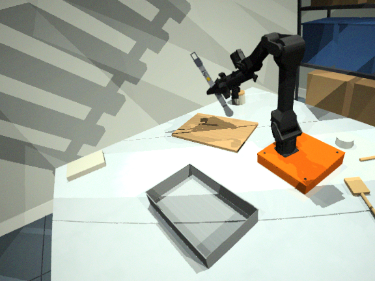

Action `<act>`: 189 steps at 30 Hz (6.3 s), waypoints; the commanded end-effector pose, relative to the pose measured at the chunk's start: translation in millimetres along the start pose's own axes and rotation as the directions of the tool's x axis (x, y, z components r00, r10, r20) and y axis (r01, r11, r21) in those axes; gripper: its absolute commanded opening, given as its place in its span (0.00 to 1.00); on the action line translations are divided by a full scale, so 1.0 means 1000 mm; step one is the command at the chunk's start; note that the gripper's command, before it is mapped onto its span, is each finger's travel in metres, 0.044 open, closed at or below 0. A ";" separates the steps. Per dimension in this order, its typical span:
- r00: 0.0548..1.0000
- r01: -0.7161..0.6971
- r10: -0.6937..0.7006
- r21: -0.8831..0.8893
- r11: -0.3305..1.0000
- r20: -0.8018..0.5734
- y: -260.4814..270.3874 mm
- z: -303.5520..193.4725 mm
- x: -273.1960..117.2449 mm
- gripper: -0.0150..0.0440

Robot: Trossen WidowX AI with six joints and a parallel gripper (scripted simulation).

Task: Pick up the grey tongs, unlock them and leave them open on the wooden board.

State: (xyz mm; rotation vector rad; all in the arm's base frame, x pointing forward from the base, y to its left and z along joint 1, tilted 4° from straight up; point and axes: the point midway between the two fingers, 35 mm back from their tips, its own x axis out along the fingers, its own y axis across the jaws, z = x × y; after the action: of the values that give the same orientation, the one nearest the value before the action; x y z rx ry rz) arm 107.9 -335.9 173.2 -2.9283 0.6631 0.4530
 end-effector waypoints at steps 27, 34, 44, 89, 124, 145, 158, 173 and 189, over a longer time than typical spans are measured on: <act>1.000 0.001 -0.001 -0.003 1.000 -0.001 0.000 -0.003 0.000 0.00; 0.994 -0.019 0.015 0.039 0.999 0.110 0.008 0.004 0.016 0.00; 0.950 -0.048 0.020 0.081 0.996 0.312 0.015 0.018 0.038 0.00; 0.365 0.006 0.015 -0.018 1.000 0.931 -0.003 0.056 0.057 0.00; 0.367 0.004 0.007 -0.009 1.000 0.930 -0.001 0.106 0.077 0.00; 0.359 0.007 0.003 -0.006 1.000 0.933 -0.002 0.117 0.079 0.49; 0.359 0.007 0.003 -0.006 1.000 0.933 -0.002 0.117 0.079 1.00; 0.367 0.009 -0.008 0.005 1.000 0.930 -0.143 0.060 0.061 1.00; 0.376 0.024 -0.005 -0.004 1.000 0.926 -0.150 0.010 0.039 1.00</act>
State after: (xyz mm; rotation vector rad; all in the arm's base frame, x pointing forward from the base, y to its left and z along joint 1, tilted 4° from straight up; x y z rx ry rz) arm 204.8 -215.2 154.3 -2.0557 0.4110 1.8891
